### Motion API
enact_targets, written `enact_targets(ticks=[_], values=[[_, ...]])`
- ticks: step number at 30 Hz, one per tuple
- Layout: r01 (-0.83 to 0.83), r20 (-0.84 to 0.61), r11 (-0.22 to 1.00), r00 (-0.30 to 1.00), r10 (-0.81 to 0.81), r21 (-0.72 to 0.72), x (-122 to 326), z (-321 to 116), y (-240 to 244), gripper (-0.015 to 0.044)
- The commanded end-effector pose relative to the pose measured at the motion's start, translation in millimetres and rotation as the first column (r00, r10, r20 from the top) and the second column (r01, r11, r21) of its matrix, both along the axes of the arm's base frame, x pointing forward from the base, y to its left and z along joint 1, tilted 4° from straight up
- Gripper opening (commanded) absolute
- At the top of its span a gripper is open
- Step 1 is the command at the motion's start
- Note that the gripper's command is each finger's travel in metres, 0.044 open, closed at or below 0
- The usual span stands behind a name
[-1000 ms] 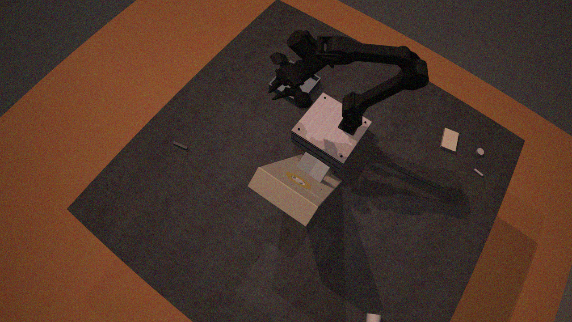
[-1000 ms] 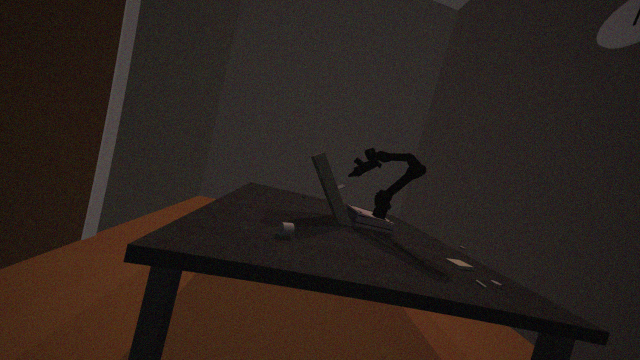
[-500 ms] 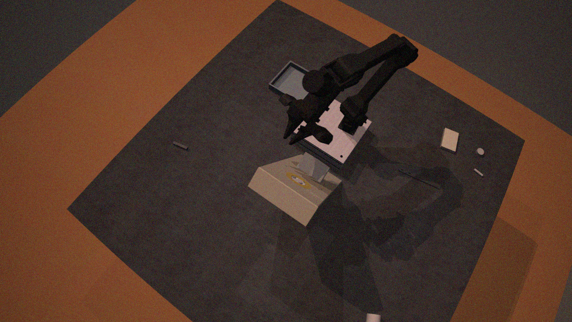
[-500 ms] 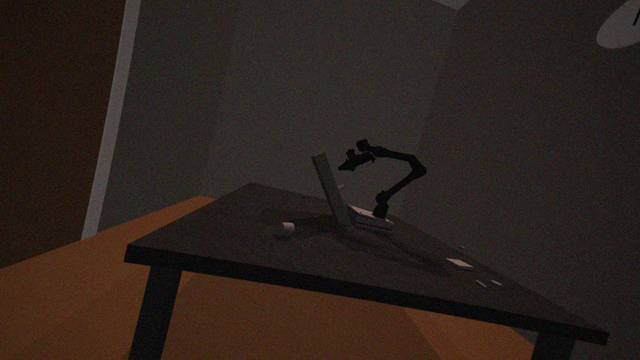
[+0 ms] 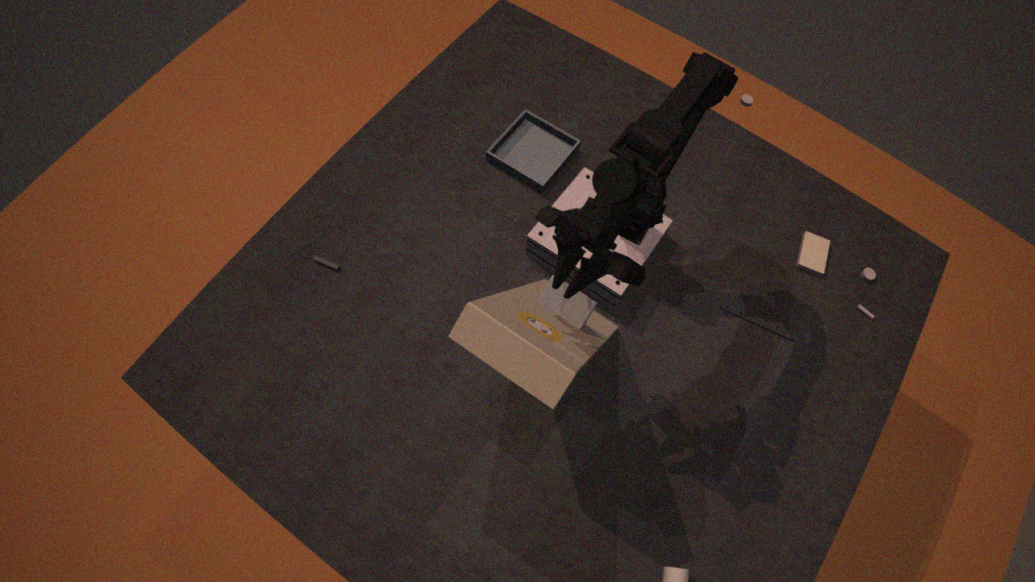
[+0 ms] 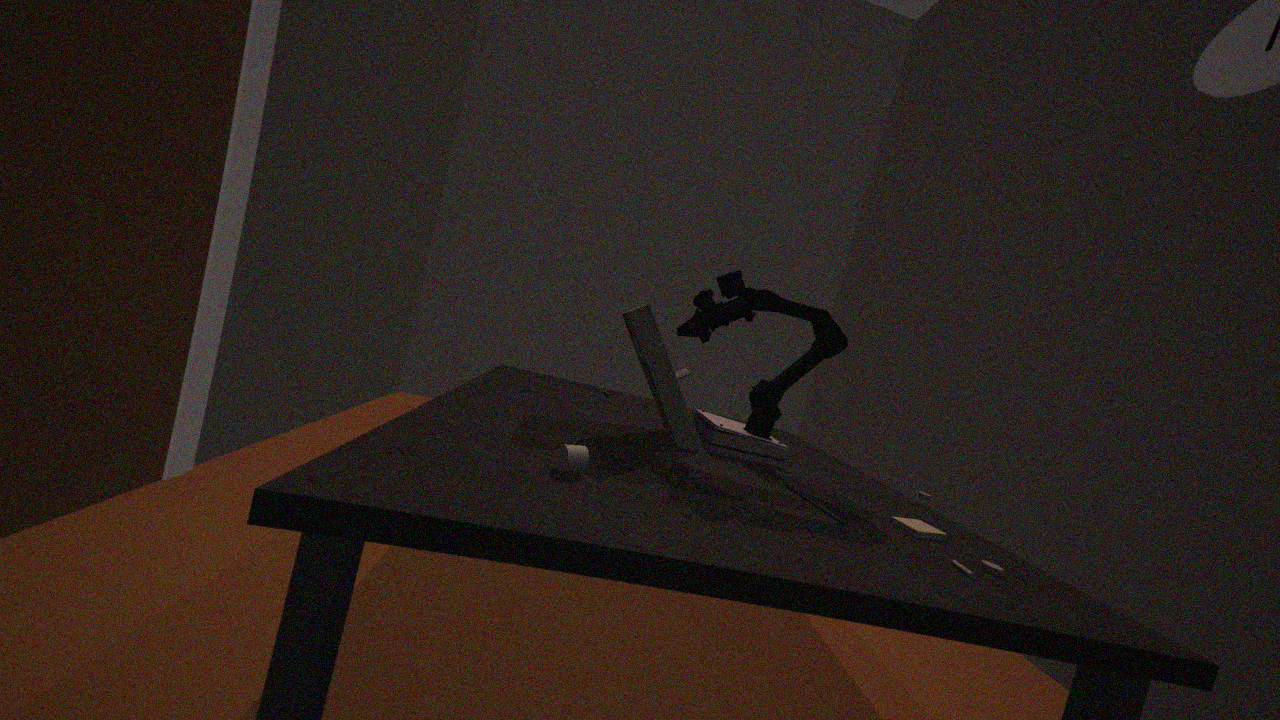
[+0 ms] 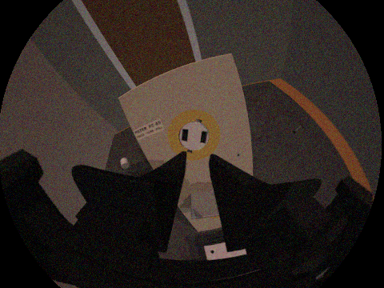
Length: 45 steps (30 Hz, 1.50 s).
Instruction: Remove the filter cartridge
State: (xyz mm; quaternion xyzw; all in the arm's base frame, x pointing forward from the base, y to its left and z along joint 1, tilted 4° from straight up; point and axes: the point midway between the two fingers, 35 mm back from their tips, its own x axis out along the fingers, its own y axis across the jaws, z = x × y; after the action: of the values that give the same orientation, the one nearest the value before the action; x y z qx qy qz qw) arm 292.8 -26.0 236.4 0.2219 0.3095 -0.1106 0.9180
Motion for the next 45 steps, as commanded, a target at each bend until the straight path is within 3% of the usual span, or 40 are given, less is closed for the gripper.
enact_targets(ticks=[1, 45], values=[[0.004, 0.006, 1.0, 1.0, -0.004, 0.003, 3.4, 0.1, 0.6, 0.0112], [0.004, 0.01, 1.0, 1.0, -0.004, 0.002, 44.5, -31.1, -3.7, 0.0112]])
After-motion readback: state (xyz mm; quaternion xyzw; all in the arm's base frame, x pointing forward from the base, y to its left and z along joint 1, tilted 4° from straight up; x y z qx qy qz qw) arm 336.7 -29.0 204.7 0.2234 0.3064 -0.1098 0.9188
